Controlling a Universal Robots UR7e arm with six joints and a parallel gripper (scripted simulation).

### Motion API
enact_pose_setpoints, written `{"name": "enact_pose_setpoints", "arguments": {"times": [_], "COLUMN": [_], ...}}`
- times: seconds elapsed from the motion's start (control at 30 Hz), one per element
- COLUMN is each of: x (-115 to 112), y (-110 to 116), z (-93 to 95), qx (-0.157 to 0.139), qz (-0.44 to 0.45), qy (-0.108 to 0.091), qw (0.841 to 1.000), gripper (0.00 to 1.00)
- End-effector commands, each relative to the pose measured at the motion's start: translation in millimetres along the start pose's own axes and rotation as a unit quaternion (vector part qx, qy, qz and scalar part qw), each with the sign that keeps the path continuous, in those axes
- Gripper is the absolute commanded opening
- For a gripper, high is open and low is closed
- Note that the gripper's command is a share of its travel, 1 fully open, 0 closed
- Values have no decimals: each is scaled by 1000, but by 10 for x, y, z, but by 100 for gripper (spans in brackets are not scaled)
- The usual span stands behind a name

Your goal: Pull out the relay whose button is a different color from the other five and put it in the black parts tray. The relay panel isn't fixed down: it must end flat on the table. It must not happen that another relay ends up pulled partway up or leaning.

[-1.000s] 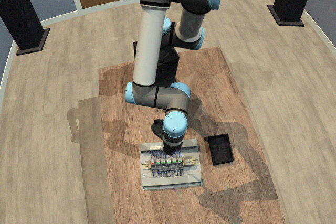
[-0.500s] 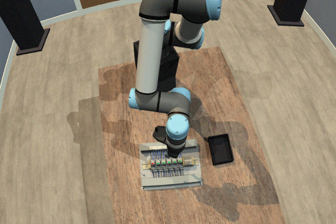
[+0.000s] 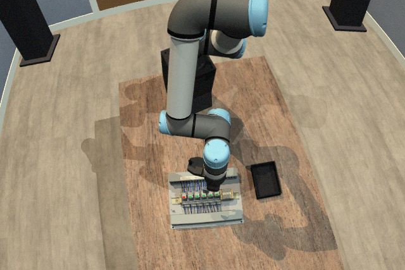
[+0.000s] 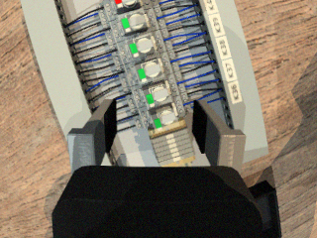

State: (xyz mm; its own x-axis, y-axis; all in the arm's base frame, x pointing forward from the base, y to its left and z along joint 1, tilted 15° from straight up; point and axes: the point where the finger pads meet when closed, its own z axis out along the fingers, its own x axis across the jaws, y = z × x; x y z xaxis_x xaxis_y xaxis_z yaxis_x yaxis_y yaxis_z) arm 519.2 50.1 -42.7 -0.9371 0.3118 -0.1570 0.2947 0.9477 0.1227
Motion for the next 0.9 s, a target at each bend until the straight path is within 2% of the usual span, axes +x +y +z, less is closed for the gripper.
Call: {"name": "enact_pose_setpoints", "arguments": {"times": [0.0,0.47,0.87], "x": [1,54,85], "y": [34,118,158], "z": [95,323,423], "qx": [-4,-12,-15], "qz": [-29,-99,-132], "qy": [-6,-15,-19], "qw": [1000,995,991], "gripper": [98,98,98]}}
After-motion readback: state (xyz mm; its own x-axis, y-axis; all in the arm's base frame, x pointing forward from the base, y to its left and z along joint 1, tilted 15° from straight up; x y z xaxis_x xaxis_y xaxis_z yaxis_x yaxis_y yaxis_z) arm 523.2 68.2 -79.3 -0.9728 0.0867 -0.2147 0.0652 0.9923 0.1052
